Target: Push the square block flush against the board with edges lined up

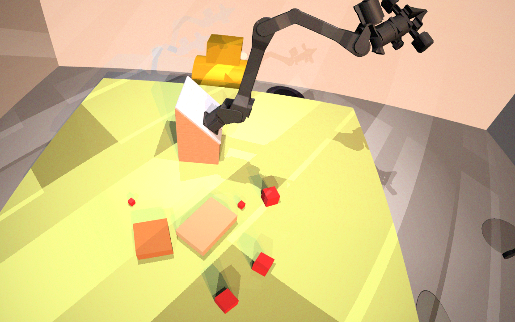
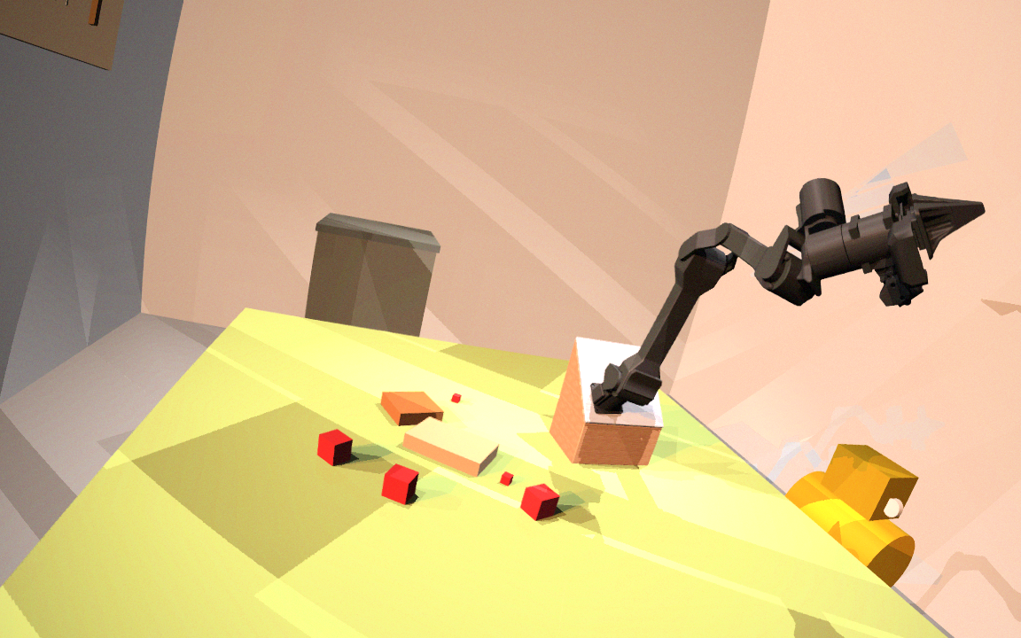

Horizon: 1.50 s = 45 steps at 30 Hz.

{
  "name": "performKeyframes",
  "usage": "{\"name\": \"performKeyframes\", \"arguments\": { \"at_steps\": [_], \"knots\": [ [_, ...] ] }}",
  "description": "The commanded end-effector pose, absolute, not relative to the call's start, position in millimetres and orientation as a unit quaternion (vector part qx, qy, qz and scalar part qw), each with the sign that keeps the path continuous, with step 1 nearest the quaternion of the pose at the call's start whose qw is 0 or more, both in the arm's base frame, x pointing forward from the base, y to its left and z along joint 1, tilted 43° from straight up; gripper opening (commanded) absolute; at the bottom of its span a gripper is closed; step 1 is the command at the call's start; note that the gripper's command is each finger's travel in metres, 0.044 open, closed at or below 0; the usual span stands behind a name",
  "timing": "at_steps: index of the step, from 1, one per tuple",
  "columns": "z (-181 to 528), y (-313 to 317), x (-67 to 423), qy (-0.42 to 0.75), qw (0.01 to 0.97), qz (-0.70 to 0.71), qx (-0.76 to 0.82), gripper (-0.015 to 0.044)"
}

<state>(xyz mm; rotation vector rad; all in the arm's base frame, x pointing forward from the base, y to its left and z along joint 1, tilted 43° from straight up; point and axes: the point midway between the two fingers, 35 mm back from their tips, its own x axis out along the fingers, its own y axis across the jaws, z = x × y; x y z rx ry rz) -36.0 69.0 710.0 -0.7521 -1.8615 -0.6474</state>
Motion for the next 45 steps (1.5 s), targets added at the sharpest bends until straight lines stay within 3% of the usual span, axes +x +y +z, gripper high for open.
{"name": "performKeyframes", "arguments": {
  "at_steps": [1,17,33,45],
  "knots": [
    [709,90,-26,-0.768,0.493,-0.239,-0.333,0.0],
    [684,164,26,-0.748,0.475,-0.152,-0.438,0.0],
    [637,248,131,-0.678,0.505,0.008,-0.535,0.0],
    [588,271,219,-0.588,0.54,0.082,-0.597,0.0]
  ]
}}
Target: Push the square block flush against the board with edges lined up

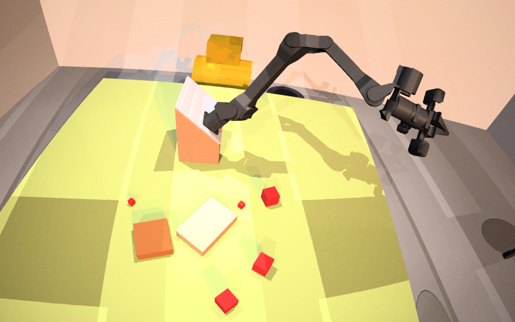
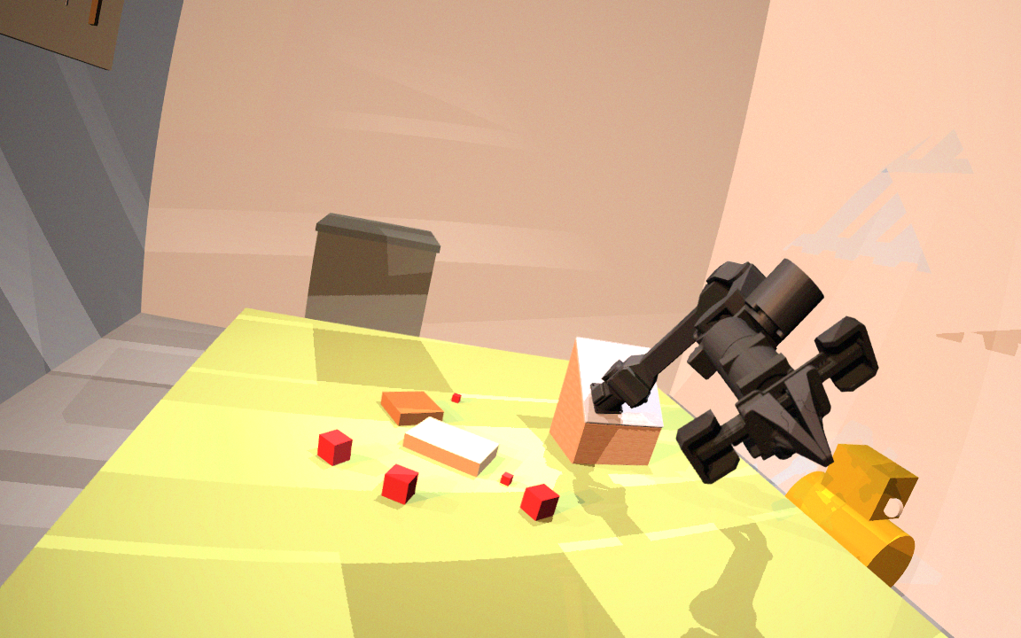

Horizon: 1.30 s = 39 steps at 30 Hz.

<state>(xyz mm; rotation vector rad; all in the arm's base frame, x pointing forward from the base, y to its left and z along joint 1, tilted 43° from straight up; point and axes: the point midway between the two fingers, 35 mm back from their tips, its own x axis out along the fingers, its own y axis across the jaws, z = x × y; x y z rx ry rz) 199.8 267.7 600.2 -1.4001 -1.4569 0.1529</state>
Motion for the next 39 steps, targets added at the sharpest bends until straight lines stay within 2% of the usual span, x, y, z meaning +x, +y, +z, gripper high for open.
{"name": "performKeyframes", "arguments": {
  "at_steps": [1,20,39],
  "knots": [
    [584,272,227,-0.58,0.544,0.091,-0.6,0.0],
    [467,269,370,-0.391,0.637,0.251,-0.615,0.0],
    [317,203,484,-0.127,0.736,0.349,-0.565,0.0]
  ]
}}
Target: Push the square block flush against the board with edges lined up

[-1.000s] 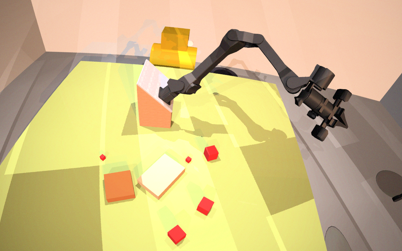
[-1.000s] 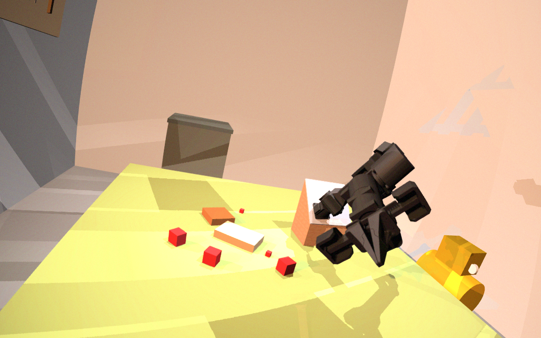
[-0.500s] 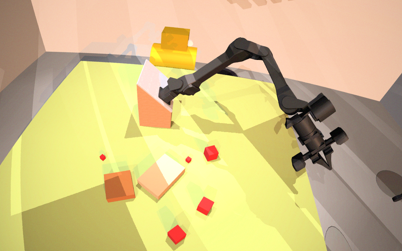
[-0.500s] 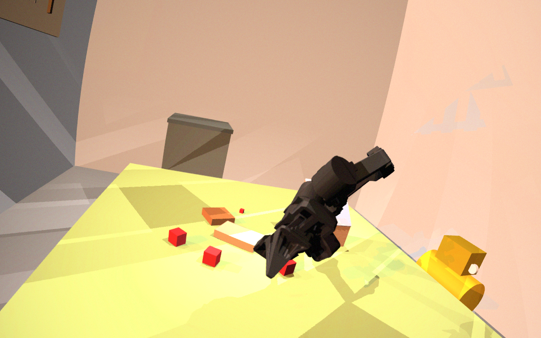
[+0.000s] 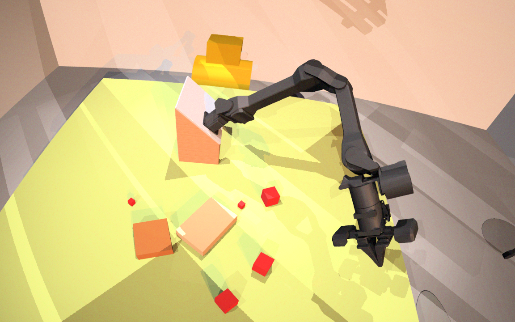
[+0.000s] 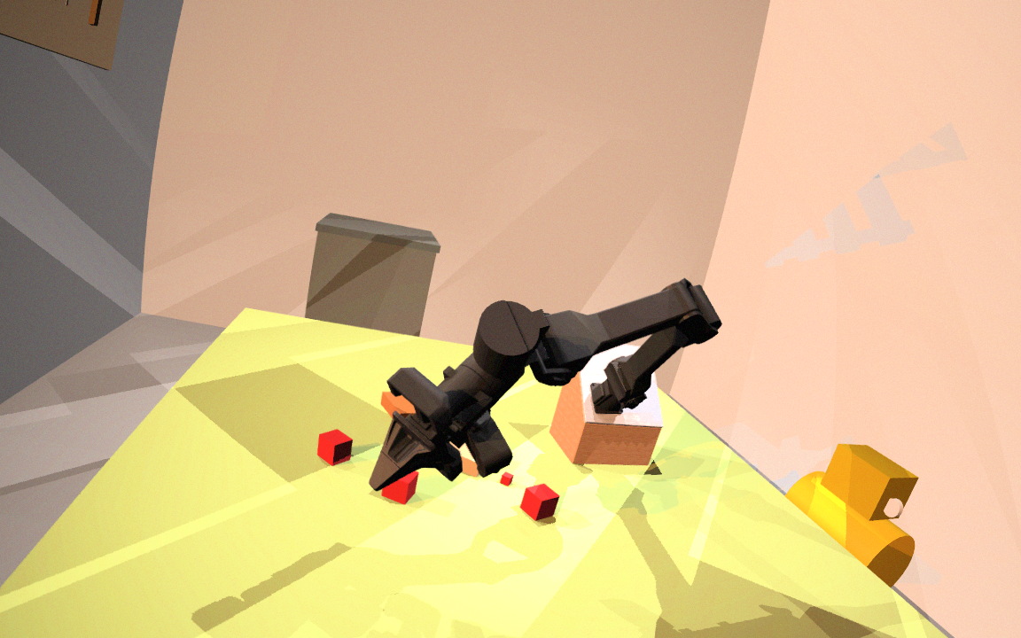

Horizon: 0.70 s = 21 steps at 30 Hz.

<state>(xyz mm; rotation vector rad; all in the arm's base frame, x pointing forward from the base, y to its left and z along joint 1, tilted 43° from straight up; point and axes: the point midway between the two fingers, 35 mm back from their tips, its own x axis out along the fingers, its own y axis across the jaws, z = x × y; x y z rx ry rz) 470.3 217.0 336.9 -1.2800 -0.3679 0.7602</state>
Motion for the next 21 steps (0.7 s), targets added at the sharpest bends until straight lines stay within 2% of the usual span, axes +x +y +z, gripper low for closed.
{"name": "performKeyframes", "arguments": {
  "at_steps": [1,21],
  "knots": [
    [310,199,487,-0.115,0.74,0.354,-0.56,0.0],
    [170,113,524,0.141,0.802,0.415,-0.405,0.0]
  ]
}}
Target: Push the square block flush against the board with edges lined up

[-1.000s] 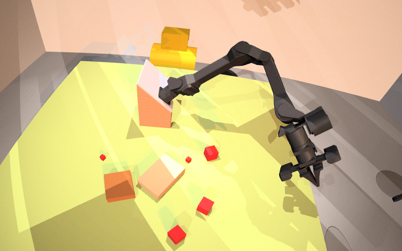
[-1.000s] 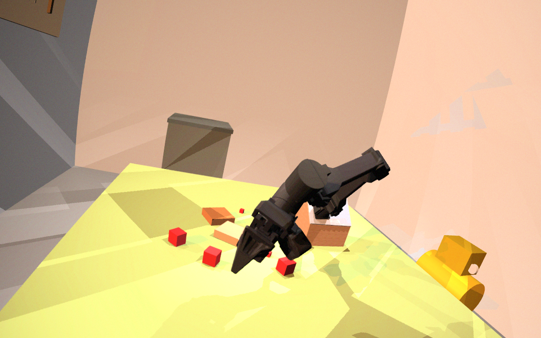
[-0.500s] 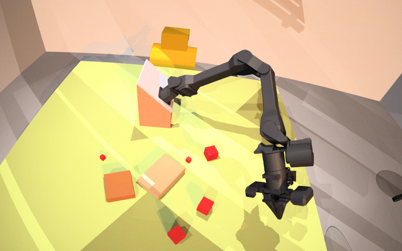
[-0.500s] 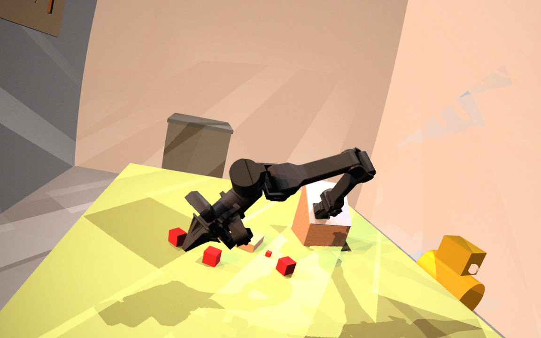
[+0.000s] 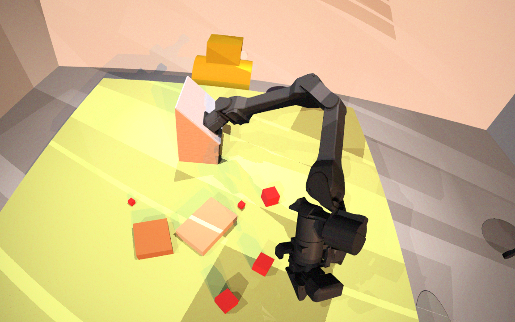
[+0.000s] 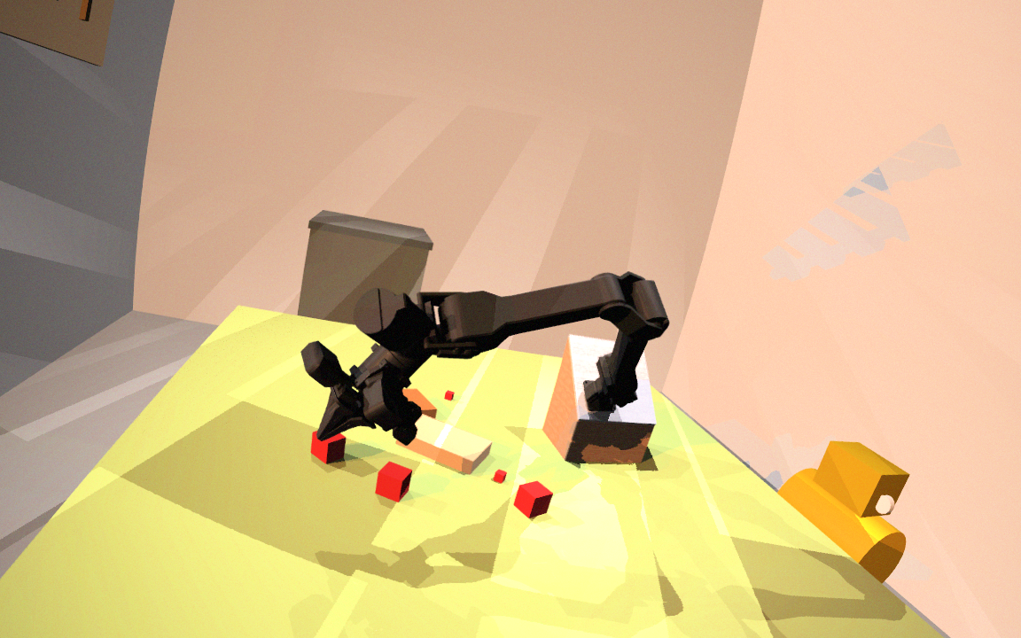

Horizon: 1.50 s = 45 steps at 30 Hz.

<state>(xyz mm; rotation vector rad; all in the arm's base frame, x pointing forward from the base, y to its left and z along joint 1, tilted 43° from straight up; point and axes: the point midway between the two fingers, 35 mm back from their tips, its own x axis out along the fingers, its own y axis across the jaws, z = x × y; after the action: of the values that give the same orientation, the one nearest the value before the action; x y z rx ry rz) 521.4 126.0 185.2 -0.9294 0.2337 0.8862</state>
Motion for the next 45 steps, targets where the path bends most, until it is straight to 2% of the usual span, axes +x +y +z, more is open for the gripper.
{"name": "performKeyframes", "arguments": {
  "at_steps": [1,24,45],
  "knots": [
    [163,108,524,0.154,0.804,0.416,-0.396,0.0],
    [25,11,492,0.418,0.8,0.41,-0.132,0.0],
    [-61,-52,425,0.589,0.716,0.341,0.154,0.0]
  ]
}}
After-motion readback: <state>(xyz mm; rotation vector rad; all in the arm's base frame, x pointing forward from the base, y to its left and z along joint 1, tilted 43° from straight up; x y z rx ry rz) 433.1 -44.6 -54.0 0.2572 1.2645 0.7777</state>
